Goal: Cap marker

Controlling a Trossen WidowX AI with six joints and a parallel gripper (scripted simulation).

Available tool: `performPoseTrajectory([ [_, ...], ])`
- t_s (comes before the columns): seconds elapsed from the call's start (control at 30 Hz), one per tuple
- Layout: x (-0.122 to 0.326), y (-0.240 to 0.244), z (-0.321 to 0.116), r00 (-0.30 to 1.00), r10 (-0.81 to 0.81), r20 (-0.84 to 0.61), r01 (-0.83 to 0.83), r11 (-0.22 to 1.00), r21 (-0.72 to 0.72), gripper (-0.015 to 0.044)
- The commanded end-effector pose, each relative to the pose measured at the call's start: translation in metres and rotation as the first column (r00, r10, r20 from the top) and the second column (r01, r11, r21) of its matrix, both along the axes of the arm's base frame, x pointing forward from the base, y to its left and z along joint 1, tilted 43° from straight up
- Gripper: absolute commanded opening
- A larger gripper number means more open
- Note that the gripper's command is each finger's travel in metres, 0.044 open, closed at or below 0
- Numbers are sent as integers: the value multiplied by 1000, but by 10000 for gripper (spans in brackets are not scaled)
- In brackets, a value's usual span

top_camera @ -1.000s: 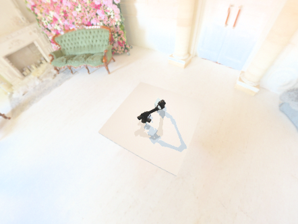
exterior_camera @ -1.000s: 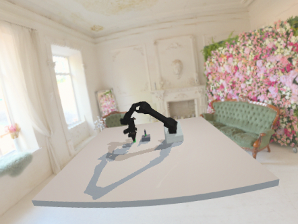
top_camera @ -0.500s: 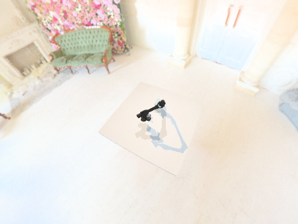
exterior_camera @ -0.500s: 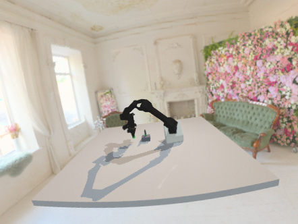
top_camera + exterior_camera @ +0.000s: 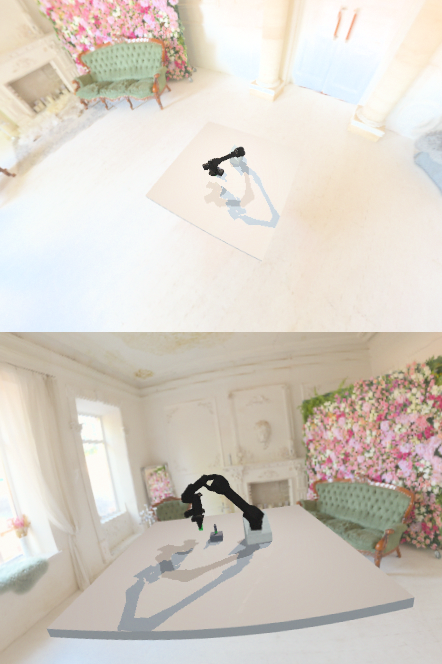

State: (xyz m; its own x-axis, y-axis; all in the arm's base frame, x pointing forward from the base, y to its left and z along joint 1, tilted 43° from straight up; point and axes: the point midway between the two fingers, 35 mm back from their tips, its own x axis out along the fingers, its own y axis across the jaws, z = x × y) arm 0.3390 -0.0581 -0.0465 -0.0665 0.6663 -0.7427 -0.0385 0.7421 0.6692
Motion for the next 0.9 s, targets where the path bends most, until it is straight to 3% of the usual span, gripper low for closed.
performPoseTrajectory([
  [0.0,-19,-12,5,1000,2,-9,-2,1000,-1,0],
  [0.53,-83,-43,25,1000,4,-13,-4,1000,5,0],
  [0.87,-86,-41,23,1000,5,-13,-5,1000,5,0],
])
